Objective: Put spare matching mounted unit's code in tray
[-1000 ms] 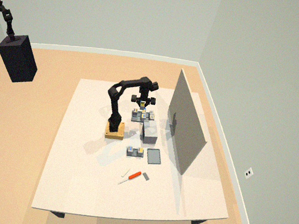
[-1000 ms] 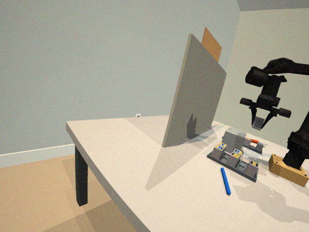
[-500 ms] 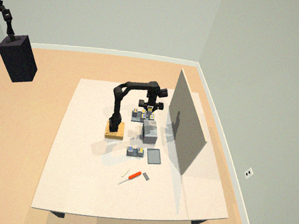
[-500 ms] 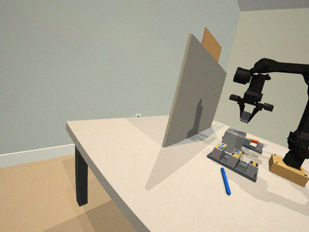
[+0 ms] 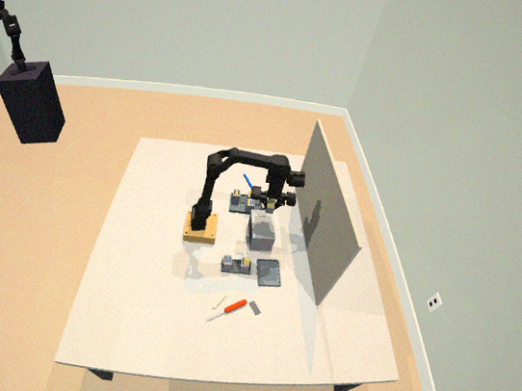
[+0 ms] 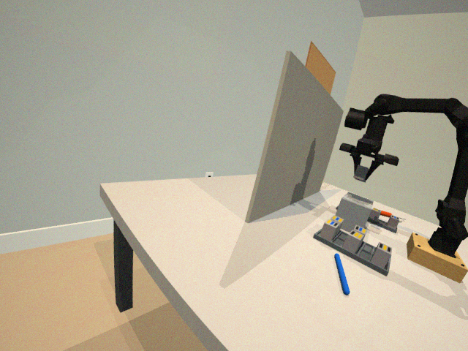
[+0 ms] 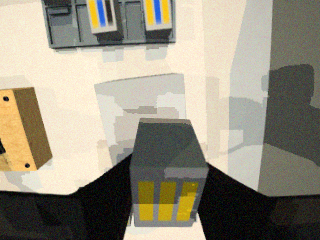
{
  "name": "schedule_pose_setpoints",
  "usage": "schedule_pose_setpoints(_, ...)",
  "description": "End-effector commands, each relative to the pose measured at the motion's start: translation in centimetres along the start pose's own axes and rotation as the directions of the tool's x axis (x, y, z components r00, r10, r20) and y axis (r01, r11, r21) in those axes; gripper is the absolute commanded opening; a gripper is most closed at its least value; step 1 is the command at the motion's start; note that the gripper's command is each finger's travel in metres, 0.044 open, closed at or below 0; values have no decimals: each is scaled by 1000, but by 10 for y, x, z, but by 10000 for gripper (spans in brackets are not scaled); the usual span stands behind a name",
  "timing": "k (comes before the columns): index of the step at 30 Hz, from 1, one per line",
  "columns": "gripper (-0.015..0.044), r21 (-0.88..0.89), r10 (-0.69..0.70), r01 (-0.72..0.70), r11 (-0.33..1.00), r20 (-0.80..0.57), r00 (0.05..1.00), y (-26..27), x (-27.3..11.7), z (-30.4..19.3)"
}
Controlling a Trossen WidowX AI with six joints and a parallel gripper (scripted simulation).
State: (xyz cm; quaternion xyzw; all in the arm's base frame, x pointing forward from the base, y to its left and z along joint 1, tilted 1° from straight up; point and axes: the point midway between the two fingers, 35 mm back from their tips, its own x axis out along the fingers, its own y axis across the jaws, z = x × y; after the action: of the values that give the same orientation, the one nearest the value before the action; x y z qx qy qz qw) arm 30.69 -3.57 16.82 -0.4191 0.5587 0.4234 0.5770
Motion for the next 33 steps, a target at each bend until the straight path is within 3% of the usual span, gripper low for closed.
schedule_pose_setpoints(1, 0, -3, -3, 3, 1000, -1, 1000, -10, -1, -16)
schedule_pose_setpoints(33, 0, -48, -8, 6, 999, -30, 1000, -43, 0, -213)
